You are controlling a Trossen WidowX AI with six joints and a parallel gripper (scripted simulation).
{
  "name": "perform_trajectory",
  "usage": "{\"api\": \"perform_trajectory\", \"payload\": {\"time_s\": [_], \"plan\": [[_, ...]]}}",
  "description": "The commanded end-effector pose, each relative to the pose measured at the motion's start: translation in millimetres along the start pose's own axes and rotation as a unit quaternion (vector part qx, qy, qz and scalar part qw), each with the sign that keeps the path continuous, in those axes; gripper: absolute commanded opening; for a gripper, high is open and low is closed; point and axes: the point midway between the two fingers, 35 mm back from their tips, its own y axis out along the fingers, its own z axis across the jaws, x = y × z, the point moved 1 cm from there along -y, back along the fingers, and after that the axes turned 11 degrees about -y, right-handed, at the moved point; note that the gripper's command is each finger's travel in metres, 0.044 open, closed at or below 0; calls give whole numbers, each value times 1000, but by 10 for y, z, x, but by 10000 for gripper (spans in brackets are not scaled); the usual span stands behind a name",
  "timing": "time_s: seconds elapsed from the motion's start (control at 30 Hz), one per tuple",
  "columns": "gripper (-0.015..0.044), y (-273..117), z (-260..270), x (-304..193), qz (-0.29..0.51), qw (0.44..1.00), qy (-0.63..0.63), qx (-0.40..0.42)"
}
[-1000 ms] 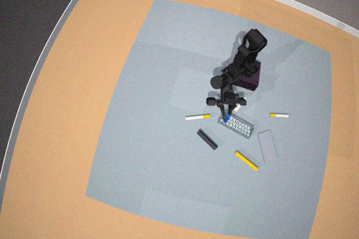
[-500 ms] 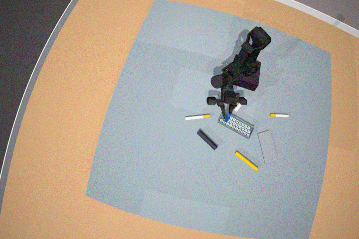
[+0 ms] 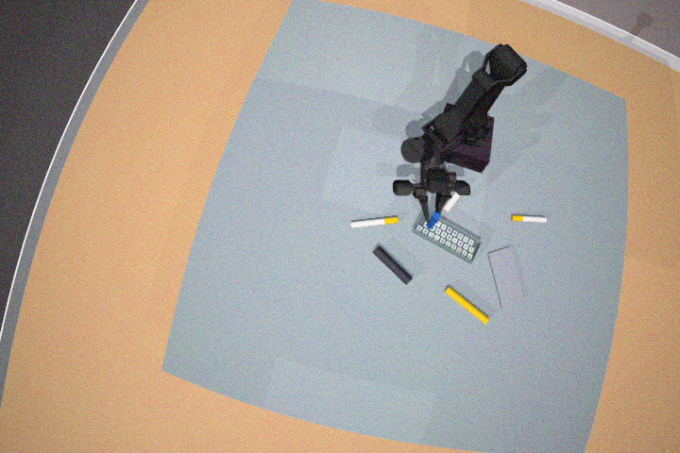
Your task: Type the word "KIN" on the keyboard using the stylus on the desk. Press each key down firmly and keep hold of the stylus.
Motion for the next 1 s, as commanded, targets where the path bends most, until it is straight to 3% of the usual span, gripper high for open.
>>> {"api": "perform_trajectory", "payload": {"time_s": [0.0,0.13,0.2,0.97], "plan": [[71,2,3,-5,0,1000,1,0],[44,2,3,-5,0,1000,1,0],[0,8,13,2,1,1000,0,0],[0,188,280,98,-1,1000,2,-1]]}}
